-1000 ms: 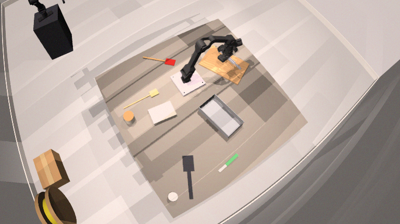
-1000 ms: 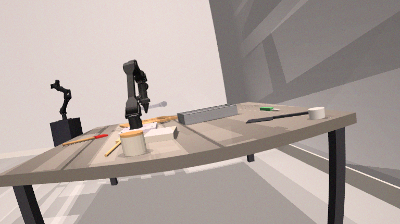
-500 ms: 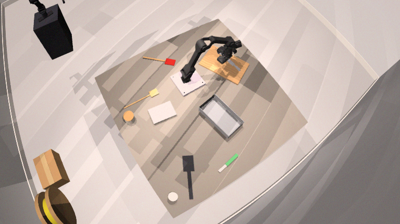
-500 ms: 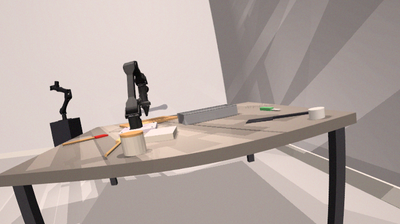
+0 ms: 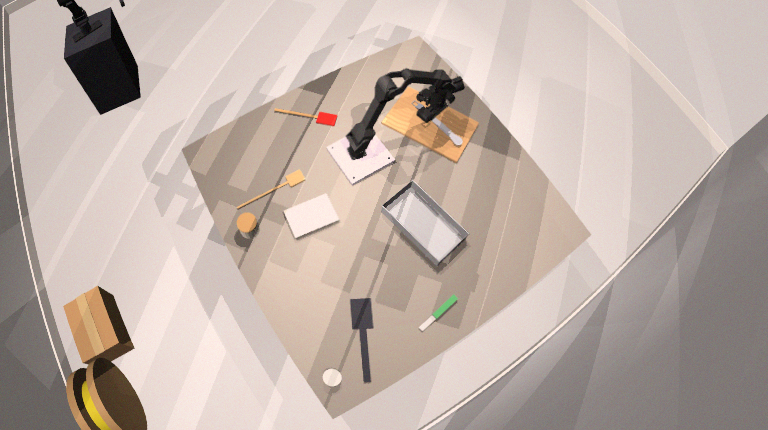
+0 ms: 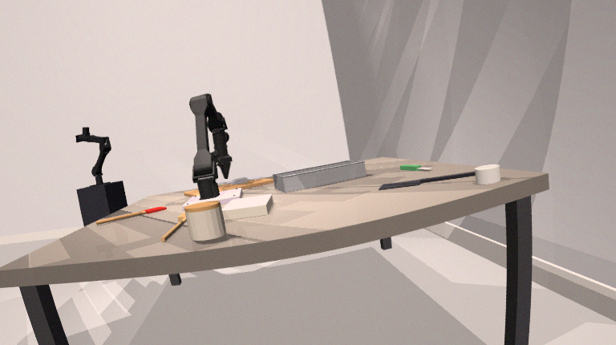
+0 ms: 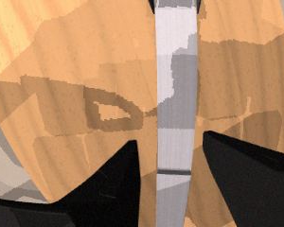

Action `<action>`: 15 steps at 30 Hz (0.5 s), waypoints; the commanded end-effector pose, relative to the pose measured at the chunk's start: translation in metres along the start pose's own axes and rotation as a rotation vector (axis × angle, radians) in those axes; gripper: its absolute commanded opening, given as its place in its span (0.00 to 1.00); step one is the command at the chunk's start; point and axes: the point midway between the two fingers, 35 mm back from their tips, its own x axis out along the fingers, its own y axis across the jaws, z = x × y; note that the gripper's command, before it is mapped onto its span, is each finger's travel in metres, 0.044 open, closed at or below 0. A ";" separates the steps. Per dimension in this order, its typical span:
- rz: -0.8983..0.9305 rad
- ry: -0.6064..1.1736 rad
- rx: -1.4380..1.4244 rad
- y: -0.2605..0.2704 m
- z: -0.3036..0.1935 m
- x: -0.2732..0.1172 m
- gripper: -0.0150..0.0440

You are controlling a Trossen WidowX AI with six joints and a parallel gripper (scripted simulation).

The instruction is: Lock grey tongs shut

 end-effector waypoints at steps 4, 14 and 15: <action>0.000 -0.001 0.000 0.000 0.000 0.000 0.85; -0.001 -0.004 -0.001 0.000 0.026 -0.014 1.00; -0.001 -0.005 -0.001 0.001 0.037 -0.021 1.00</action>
